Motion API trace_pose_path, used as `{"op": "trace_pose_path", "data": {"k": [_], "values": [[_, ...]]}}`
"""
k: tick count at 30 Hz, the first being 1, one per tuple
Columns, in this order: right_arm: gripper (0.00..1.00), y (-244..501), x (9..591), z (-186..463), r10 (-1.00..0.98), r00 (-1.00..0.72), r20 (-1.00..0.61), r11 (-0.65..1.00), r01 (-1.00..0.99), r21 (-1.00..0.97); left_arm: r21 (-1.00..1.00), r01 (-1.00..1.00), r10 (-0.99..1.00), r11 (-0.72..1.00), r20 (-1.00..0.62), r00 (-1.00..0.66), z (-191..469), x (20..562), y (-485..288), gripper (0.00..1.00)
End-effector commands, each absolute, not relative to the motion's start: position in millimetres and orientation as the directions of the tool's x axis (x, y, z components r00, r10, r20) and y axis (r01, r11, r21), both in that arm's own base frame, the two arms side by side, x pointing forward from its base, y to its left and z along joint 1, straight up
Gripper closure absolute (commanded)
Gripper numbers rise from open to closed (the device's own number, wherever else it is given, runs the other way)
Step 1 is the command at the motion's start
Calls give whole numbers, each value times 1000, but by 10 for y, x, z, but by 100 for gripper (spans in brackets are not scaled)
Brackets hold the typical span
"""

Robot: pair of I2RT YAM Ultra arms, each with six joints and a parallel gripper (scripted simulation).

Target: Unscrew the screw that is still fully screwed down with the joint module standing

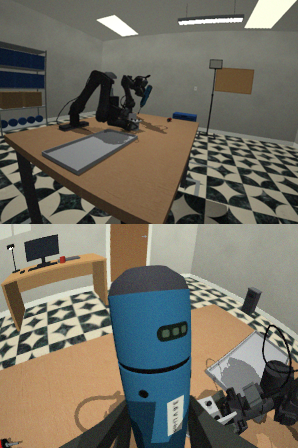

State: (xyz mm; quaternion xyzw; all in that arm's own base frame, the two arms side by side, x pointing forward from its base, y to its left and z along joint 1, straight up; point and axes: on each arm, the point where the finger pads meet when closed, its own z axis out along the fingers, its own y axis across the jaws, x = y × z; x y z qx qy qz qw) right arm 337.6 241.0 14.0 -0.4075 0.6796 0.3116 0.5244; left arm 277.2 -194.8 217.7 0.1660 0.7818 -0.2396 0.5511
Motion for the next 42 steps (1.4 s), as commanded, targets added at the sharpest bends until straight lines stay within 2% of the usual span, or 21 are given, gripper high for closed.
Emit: {"op": "trace_pose_path", "data": {"k": [1, 15, 20, 31, 37, 42], "values": [[41, 2476, 3401, 91, -232, -121, -965, 460, -888, 1, -227, 528, -99, 819, -960, -260, 2626, 2823, -1938, 58], [41, 2476, 3401, 91, -232, -121, -965, 460, -888, 1, -310, 339, -131, 888, -878, -460, 2186, 3085, -1618, 58], [41, 2476, 3401, 91, -232, -121, -965, 460, -888, 1, -316, 356, -157, 879, -898, -411, 2366, 3069, -1610, 58], [41, 2476, 3401, 91, -232, -121, -965, 460, -888, 1, -369, 146, -227, 918, -791, -568, 1960, 3221, -1264, 58], [41, 2476, 3401, 91, -232, -121, -965, 460, -888, 1, -385, 151, -254, 910, -809, -530, 2115, 3233, -1234, 58], [41, 2476, 3401, 91, -232, -121, -965, 460, -888, 1, -388, 28, -293, 921, -738, -607, 1844, 3263, -1049, 58]]}}
